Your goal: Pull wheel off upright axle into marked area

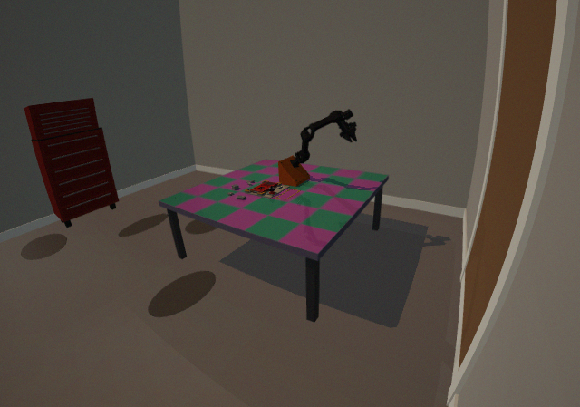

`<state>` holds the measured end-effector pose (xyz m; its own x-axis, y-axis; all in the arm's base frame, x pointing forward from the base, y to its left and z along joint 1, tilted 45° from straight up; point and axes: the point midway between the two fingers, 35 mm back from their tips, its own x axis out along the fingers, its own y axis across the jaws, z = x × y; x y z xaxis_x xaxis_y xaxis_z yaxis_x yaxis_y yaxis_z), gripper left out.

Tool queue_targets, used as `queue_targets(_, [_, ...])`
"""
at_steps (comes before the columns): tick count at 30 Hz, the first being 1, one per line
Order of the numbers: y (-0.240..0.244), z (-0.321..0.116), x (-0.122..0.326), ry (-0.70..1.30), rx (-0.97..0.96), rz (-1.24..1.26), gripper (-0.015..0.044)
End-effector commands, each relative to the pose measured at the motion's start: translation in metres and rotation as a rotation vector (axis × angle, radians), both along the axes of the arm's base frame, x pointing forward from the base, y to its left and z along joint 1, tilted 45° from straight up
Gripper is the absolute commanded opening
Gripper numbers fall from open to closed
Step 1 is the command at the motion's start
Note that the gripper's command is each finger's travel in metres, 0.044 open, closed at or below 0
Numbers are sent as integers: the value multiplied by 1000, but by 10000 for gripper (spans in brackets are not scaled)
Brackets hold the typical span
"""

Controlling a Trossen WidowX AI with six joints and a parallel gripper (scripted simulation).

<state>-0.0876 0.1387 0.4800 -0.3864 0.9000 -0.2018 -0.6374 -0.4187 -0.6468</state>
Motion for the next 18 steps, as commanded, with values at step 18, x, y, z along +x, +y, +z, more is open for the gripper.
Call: queue_targets(18, [113,-84,2,206,-395,-576,300])
